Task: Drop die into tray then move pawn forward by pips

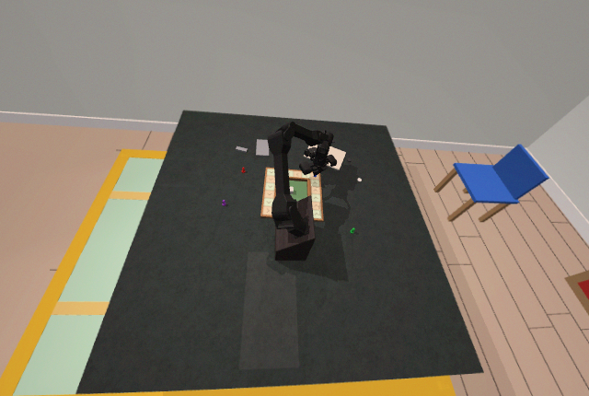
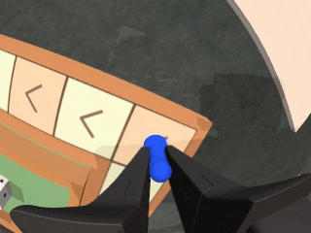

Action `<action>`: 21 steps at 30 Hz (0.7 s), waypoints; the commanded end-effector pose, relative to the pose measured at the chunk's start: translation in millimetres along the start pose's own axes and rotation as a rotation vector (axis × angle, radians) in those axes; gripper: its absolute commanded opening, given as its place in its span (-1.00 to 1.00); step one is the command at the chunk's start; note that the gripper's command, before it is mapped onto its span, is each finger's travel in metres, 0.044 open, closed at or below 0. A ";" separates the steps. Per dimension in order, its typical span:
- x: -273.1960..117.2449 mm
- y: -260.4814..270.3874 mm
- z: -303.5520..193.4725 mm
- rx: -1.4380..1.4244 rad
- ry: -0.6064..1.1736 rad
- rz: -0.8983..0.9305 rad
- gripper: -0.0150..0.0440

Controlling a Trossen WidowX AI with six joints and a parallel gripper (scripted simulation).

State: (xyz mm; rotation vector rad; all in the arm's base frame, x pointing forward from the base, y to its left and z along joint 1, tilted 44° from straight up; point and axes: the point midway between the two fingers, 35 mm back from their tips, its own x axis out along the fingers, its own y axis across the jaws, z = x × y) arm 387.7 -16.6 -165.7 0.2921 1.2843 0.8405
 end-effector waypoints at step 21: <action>-125.9 -3.0 -4.7 0.005 0.000 -0.004 -0.49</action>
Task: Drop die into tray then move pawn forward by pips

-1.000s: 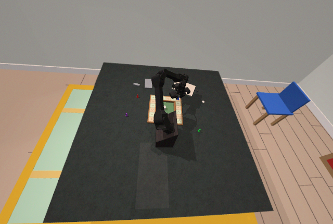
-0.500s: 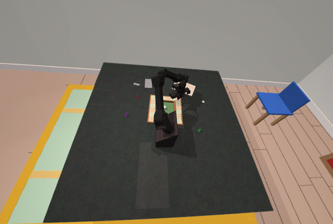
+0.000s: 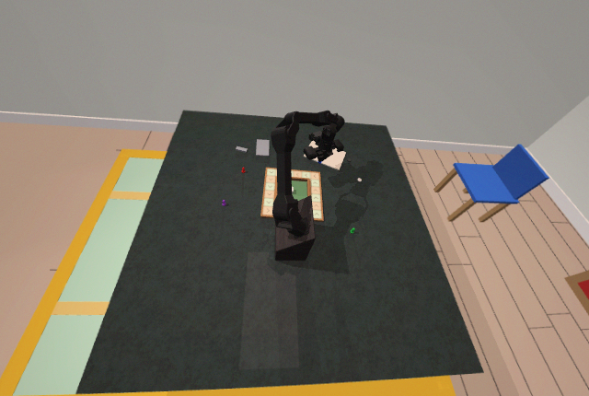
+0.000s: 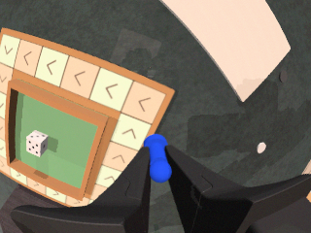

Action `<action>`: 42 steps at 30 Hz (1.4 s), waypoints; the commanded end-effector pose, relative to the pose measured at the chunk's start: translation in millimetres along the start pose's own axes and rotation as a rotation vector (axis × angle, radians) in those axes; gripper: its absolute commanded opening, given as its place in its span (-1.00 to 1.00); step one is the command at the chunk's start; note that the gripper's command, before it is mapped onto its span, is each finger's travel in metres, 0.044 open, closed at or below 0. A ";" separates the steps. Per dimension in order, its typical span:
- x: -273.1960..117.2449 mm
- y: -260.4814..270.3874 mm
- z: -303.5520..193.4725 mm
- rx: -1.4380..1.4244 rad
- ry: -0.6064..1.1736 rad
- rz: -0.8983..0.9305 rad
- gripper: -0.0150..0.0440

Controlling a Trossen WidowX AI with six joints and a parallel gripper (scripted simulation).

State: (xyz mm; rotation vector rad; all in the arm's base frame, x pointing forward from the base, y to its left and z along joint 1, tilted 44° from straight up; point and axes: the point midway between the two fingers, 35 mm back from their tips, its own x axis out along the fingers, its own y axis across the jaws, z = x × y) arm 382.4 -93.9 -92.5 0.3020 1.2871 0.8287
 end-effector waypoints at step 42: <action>59.1 209.3 99.9 -0.007 -0.001 0.012 -0.49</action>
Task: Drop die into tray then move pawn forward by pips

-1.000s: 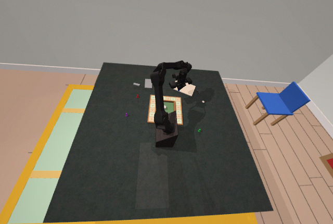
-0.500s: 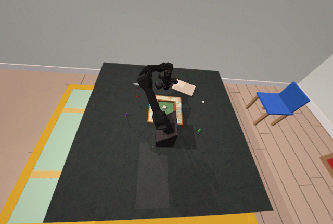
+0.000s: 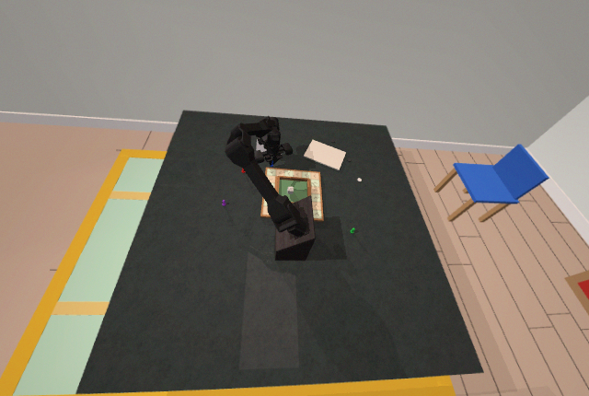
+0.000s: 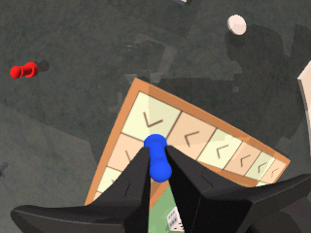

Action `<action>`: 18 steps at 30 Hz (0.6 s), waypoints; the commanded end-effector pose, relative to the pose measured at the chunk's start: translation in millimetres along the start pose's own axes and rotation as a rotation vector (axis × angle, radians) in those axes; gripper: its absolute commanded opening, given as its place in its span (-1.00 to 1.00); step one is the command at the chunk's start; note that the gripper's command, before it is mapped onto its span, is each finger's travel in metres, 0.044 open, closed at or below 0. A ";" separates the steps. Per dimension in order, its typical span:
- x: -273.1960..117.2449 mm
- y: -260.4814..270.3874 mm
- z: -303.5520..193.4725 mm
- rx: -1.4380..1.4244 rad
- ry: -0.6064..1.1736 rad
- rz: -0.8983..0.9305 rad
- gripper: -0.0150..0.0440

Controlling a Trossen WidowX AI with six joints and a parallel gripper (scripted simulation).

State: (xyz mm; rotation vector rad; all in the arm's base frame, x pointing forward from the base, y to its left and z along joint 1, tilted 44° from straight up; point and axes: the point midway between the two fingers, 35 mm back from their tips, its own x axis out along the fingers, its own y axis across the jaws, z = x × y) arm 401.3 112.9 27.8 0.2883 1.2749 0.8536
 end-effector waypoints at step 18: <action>42.8 0.0 -2.1 0.019 -0.002 0.003 -0.49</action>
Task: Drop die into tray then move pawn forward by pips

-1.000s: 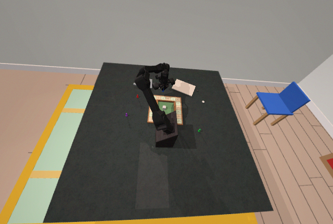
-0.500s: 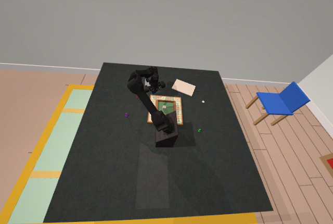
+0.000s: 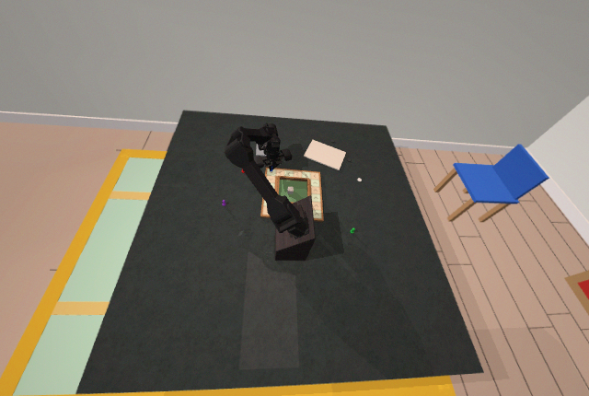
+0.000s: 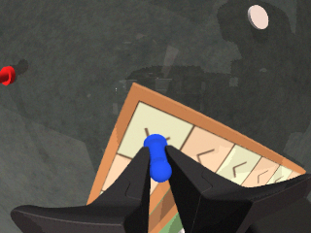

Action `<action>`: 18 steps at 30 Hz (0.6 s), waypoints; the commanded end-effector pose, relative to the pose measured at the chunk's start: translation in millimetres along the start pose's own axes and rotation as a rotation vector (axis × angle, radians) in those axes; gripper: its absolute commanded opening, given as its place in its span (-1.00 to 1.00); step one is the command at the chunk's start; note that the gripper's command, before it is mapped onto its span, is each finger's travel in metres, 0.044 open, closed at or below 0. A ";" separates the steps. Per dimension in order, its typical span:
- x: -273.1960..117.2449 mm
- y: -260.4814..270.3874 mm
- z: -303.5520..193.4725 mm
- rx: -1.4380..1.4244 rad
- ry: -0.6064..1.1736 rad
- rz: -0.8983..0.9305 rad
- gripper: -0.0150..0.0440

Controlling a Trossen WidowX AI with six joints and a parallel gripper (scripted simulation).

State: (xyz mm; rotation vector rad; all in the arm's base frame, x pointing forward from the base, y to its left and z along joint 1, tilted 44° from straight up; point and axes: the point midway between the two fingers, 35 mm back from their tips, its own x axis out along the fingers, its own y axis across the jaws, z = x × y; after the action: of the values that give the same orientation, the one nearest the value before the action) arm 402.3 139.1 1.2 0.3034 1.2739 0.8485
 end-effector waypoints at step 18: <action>-15.2 -0.3 0.7 0.003 0.004 -0.002 0.58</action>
State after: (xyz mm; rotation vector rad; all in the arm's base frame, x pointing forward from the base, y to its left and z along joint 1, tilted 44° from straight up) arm 399.6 143.7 -3.6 0.3047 1.2889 0.8512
